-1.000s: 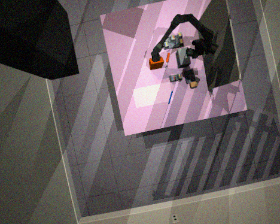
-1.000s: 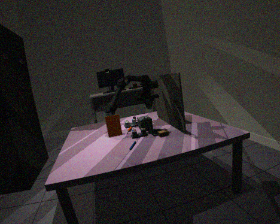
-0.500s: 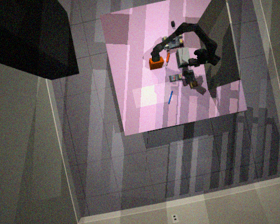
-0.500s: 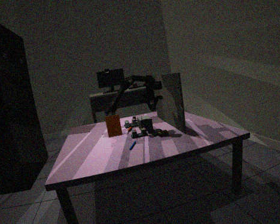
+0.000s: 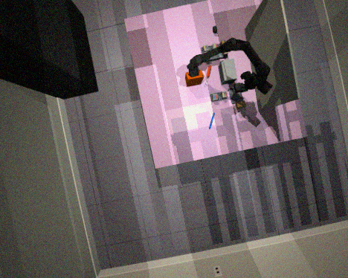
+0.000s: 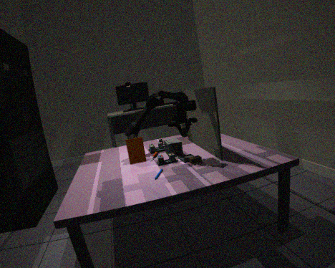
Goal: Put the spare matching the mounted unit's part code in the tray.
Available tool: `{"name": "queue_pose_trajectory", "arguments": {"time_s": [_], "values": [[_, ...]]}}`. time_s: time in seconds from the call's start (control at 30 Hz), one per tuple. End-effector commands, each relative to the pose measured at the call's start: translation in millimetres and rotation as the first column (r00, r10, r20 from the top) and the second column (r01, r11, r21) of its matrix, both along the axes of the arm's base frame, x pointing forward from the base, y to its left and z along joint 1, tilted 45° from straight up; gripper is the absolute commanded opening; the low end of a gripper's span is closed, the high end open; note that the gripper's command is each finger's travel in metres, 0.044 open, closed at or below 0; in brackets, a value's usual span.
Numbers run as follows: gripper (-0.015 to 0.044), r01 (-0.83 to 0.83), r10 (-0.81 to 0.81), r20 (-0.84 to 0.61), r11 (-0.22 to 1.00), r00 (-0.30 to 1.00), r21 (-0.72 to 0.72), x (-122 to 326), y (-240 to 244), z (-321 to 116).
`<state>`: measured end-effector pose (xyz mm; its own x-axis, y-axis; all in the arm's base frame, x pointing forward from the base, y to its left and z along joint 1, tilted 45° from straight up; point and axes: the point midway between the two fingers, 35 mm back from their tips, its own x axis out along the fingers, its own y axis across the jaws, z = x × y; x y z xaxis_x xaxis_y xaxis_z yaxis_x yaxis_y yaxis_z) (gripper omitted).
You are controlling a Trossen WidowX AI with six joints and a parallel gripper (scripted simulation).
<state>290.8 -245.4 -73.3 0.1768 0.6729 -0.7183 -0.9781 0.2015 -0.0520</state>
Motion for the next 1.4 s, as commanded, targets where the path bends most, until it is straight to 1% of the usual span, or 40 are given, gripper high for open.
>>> {"name": "queue_pose_trajectory", "arguments": {"time_s": [0.0,1.37], "values": [[0.0000,-0.008,0.008,0.009,1.000,1.000,-0.011,2,-2,-1],[0.0000,-0.006,0.006,0.010,1.000,1.000,-0.014,16,26,-38]]}}
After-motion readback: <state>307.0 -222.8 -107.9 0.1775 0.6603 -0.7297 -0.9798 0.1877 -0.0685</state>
